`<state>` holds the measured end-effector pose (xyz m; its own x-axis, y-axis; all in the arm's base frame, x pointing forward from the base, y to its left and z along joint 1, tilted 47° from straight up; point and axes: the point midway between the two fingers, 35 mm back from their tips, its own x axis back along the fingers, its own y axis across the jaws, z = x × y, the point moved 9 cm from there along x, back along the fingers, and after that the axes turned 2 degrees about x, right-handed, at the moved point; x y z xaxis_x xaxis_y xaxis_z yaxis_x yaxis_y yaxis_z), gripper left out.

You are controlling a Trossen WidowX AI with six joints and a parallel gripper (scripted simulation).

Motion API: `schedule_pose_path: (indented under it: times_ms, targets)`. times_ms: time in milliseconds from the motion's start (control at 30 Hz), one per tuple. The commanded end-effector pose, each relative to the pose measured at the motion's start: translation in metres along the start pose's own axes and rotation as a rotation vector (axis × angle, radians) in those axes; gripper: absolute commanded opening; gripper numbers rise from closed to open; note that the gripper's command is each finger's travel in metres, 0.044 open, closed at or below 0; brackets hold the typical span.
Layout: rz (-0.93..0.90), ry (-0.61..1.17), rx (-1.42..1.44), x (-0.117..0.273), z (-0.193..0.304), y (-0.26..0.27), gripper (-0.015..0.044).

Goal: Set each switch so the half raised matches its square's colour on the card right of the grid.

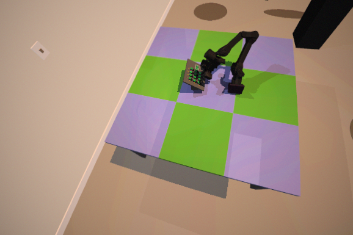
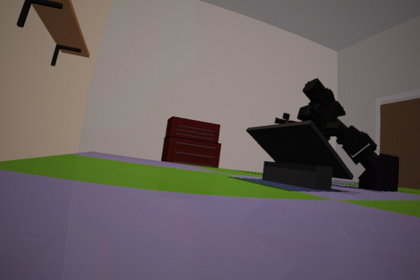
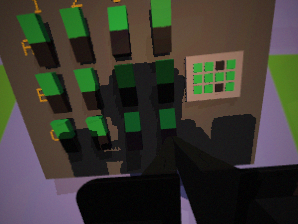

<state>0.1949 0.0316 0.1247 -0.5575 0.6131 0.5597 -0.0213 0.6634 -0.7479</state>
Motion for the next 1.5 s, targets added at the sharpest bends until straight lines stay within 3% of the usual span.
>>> schedule_pose_path:
  times_ms: [0, 1467]
  targets:
    - [-0.006, -0.002, 0.002, -0.0002, -0.0001, 0.0005, 0.0]
    - [-0.002, 0.001, 0.0, -0.0041, -0.0002, 0.0003, 0.0]
